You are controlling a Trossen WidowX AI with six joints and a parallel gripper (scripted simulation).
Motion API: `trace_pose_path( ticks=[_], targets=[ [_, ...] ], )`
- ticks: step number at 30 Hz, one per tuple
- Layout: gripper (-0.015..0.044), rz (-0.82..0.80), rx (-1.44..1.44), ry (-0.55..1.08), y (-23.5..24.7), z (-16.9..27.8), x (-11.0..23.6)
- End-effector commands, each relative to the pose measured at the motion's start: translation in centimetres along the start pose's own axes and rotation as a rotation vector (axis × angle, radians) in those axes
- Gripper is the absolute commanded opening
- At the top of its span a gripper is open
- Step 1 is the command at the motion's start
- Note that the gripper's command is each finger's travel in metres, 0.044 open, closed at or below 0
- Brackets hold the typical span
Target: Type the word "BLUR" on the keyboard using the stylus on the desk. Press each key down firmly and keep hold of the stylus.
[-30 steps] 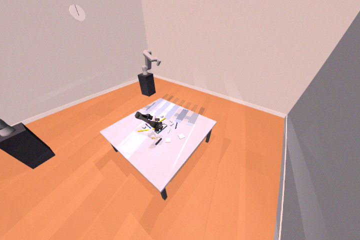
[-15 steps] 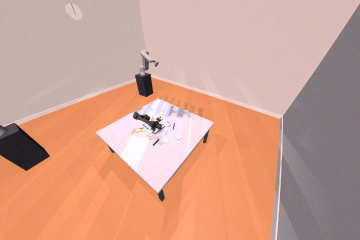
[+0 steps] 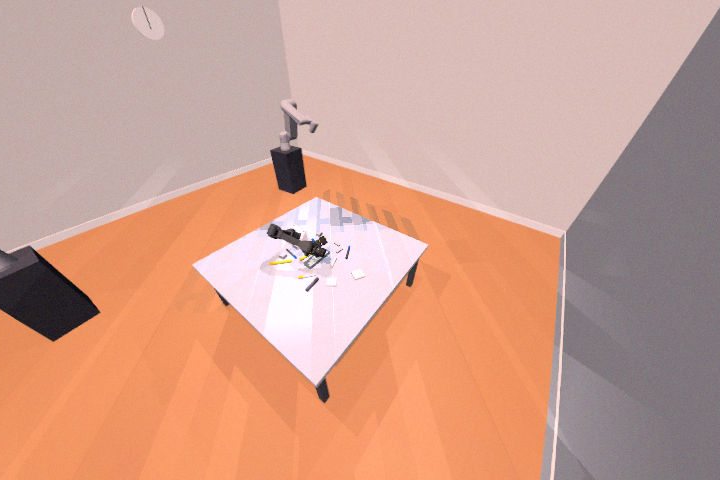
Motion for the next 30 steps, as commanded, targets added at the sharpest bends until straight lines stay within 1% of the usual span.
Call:
trace_pose_path(
  ticks=[1, 16, 24, 30],
  targets=[
    [0.0000, -0.023, -0.141, 0.017, 0.9, 0.0, -0.5],
    [0.0000, -0.076, -0.617, 0.088, 3.4, 0.4, -1.6],
    [0.0000, -0.078, -0.638, 0.092, 3.4, 0.4, -1.7],
    [0.0000, -0.077, -0.639, 0.091, 1.8, -1.0, -3.2]
  ],
)
Point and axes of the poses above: the point midway between the two fingers, 35 mm back from their tips, its own x axis back along the fingers, its own y axis across the jaws, z = x × y, the point moved 1 cm from there along x, back along the fingers, and after that the axes turned 15 degrees about x, right-handed, at the moved point
